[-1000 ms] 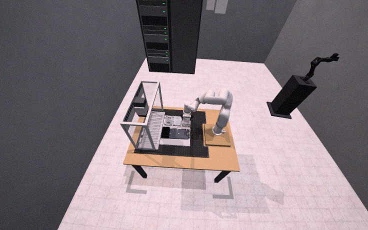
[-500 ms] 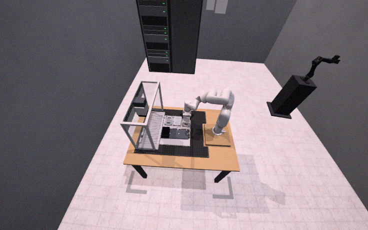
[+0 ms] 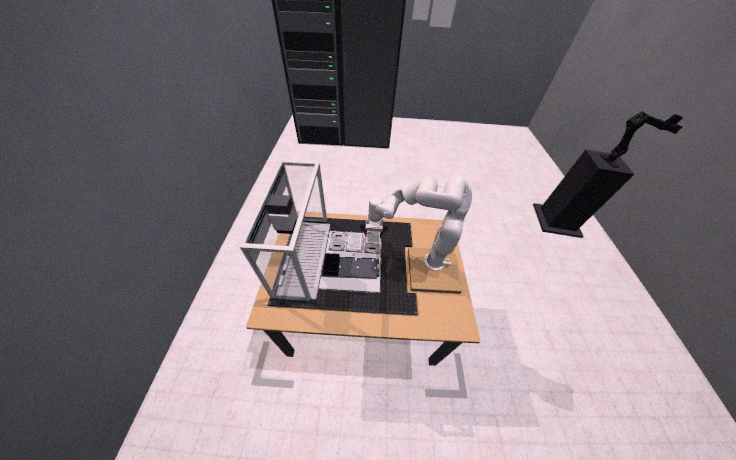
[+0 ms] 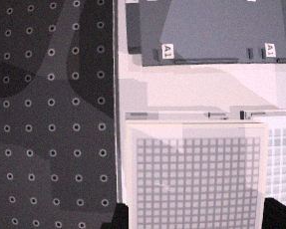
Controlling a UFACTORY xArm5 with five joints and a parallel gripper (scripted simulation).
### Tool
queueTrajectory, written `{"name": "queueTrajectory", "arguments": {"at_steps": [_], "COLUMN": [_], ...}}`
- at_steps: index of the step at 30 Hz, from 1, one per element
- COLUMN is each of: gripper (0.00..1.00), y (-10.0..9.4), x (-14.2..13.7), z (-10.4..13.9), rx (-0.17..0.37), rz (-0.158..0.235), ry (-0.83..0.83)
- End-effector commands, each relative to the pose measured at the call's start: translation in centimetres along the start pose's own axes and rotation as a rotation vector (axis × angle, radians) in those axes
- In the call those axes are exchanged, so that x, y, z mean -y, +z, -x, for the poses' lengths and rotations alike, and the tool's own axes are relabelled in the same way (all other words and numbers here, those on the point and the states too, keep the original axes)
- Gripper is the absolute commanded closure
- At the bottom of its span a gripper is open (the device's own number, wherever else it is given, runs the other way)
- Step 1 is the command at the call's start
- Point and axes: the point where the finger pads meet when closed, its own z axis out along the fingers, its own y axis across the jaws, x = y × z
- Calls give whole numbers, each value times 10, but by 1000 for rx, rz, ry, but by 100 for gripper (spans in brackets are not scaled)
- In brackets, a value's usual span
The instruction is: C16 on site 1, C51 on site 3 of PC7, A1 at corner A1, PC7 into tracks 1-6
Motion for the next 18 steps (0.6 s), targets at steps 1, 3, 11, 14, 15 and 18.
{"name": "queueTrajectory", "arguments": {"at_steps": [1,3,11,14,15,18], "gripper": [100,100,100,100,100,100], "y": [-8,-11,-21,-26,-28,-33], "x": [-1,-1,-1,-1,-1,-1], "z": [0,0,0,0,0,0], "rx": [4,4,4,4,4,4], "rz": [3,3,3,3,3,3], "ry": [0,0,0,0,0,0]}}
